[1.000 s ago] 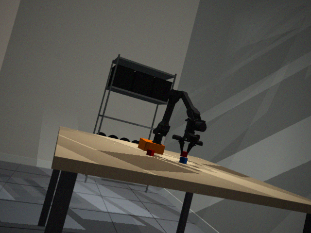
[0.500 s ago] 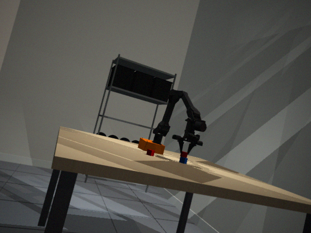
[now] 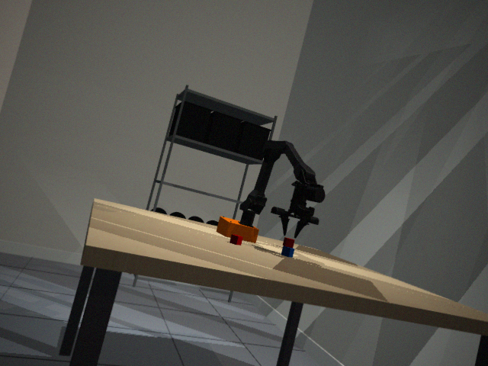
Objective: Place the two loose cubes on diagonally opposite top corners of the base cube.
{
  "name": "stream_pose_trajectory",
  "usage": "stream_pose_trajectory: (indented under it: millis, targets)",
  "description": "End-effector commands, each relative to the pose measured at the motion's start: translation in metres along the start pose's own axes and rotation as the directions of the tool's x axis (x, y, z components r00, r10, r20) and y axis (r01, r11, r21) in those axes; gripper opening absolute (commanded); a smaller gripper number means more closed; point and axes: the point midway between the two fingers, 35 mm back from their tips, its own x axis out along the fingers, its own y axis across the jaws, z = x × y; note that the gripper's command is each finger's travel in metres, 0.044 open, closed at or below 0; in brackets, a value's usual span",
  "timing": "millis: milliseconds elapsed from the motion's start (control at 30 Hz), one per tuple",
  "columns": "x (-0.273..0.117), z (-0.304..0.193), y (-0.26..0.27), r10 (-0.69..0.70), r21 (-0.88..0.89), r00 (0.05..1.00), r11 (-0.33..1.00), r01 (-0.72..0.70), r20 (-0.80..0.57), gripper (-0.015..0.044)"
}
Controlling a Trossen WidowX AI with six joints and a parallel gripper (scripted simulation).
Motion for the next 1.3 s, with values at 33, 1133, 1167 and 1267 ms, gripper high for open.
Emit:
stream_pose_trajectory:
  millis: [33, 1133, 1167, 1267]
  targets:
    - [-0.009, 0.002, 0.001, 0.006, 0.0, 1.0, 1.0, -0.006, 0.011, 0.0205]
    - [-0.04, 0.027, -0.157, -0.006, -0.503, 1.0, 0.864, 0.014, 0.018, 0.0265]
    - [-0.042, 0.026, -0.163, -0.007, -0.527, 1.0, 0.85, 0.015, 0.017, 0.0265]
    - [-0.046, 0.022, -0.182, -0.012, -0.596, 1.0, 0.802, 0.019, 0.016, 0.0265]
